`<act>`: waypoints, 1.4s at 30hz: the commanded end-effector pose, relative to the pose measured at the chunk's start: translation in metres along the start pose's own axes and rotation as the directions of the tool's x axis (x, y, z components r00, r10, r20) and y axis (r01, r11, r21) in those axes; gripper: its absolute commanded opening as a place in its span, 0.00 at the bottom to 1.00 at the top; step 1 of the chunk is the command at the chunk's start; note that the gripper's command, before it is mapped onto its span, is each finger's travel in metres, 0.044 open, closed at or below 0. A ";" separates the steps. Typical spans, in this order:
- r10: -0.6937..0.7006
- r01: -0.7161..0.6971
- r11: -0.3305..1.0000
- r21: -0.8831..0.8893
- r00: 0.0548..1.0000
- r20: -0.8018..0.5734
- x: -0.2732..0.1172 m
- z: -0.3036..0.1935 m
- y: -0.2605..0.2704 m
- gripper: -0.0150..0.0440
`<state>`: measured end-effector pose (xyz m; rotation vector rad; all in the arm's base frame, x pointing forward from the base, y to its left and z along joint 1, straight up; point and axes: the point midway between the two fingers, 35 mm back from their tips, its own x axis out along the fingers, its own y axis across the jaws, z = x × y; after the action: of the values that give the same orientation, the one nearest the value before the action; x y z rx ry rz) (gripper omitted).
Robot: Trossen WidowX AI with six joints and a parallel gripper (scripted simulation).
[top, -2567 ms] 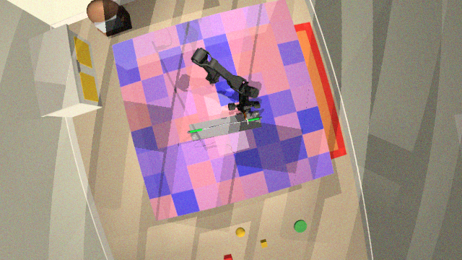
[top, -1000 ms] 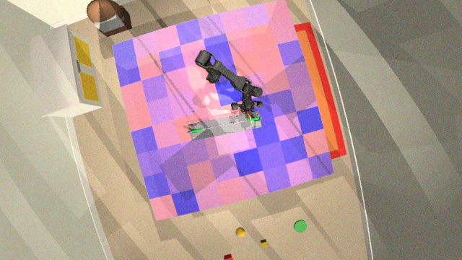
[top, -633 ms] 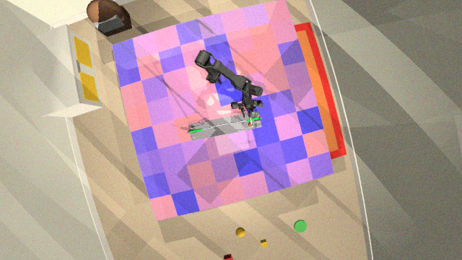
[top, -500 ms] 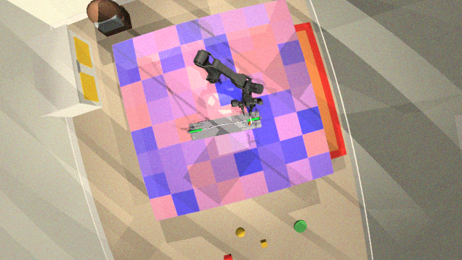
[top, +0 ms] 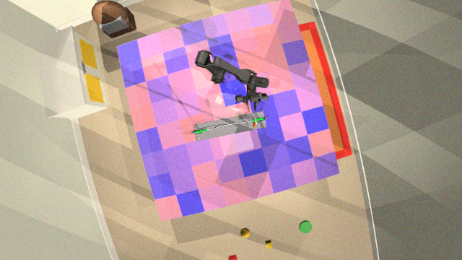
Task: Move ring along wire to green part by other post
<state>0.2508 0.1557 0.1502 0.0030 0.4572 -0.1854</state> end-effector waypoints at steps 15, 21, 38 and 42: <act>0.001 -0.001 1.000 0.003 1.000 -0.004 -0.014 0.000 0.001 0.66; 0.004 -0.004 1.000 0.000 1.000 0.006 -0.047 0.002 -0.002 0.93; 0.004 -0.004 1.000 0.000 1.000 0.006 -0.047 0.002 -0.002 1.00; 0.004 -0.004 1.000 0.000 1.000 0.006 -0.047 0.002 -0.002 1.00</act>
<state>0.2098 0.1627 0.1717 0.0006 0.4552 -0.1795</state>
